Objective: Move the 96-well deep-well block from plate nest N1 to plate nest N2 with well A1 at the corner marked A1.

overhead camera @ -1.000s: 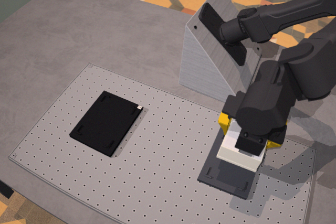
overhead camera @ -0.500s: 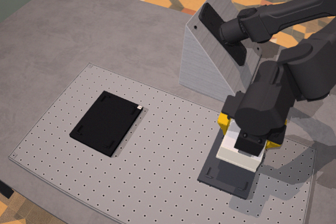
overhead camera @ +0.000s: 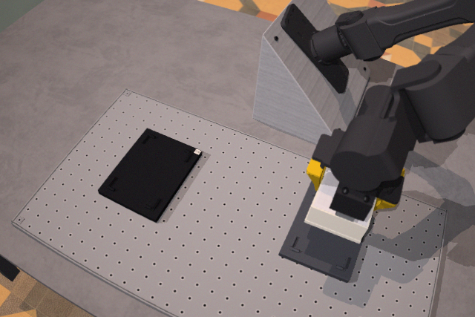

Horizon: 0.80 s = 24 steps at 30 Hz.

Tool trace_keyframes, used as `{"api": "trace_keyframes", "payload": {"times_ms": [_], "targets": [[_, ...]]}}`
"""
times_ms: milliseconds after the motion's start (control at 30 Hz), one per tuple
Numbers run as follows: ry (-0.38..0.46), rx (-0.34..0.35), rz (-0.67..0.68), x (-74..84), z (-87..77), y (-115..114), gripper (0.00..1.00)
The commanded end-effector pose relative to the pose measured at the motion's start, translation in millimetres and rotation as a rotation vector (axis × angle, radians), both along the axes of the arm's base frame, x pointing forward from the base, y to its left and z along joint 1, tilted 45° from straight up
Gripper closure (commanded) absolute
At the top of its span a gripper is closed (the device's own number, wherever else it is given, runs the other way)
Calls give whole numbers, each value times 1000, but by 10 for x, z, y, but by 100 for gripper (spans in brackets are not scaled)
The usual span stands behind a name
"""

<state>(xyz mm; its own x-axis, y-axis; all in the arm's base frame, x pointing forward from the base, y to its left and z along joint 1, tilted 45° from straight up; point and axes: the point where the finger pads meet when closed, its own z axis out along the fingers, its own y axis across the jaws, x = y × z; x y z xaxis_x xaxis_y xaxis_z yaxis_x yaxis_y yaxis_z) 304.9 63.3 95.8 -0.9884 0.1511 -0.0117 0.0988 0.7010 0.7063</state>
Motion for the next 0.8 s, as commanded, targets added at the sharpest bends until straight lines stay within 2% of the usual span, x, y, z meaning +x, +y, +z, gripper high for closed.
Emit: {"api": "trace_keyframes", "payload": {"times_ms": [0, 767], "targets": [[-12, -3, -20, 33, 25, -69, 100], [-12, -3, -20, 37, -1, -48, 100]]}}
